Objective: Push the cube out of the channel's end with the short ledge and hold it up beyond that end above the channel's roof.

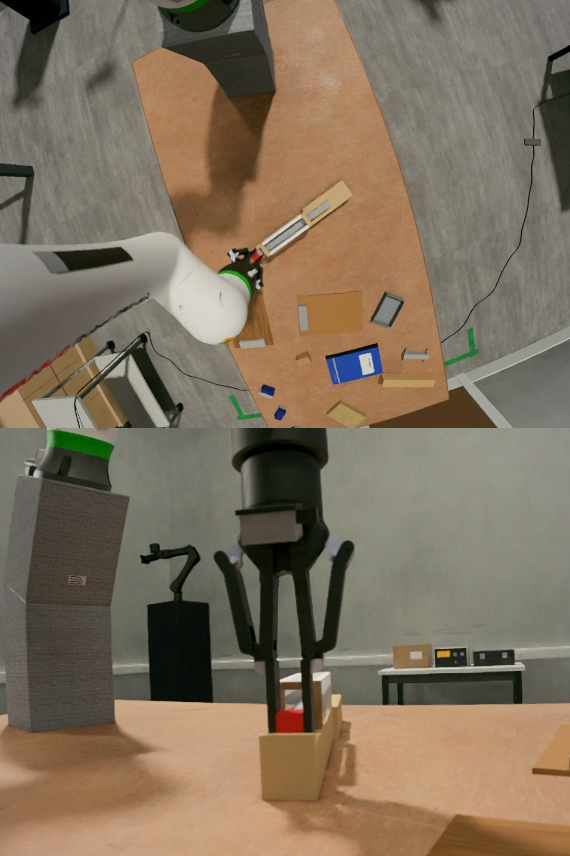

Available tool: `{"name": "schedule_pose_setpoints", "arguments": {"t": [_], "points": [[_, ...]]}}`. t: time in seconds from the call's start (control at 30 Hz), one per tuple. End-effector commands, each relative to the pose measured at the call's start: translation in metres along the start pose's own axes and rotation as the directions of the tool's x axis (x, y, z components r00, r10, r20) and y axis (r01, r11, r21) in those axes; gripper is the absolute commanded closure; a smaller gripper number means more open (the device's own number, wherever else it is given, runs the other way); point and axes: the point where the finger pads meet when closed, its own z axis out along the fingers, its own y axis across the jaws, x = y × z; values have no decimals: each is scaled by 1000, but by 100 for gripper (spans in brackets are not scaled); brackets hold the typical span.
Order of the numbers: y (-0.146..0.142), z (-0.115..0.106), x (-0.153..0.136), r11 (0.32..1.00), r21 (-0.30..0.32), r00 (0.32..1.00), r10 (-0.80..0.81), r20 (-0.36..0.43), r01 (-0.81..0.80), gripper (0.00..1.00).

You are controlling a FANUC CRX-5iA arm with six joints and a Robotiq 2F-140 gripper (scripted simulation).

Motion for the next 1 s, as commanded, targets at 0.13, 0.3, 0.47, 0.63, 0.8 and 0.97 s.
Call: {"name": "schedule_pose_setpoints", "arguments": {"t": [0.13, 0.3, 0.47, 0.63, 0.8, 0.97], "points": [[0, -1, 0, 1000, 1, 1000, 0, -1, 0, 90], [0, -14, 0, 1000, 1, 1000, 0, -1, 0, 90], [0, -50, 0, 1000, 1, 1000, 0, -1, 0, 90], [0, -69, 0, 1000, 1, 1000, 0, -1, 0, 90], [0, -81, 0, 1000, 1, 1000, 0, -1, 0, 90], [0, -81, 0, 1000, 1, 1000, 0, -1, 0, 90]]}}
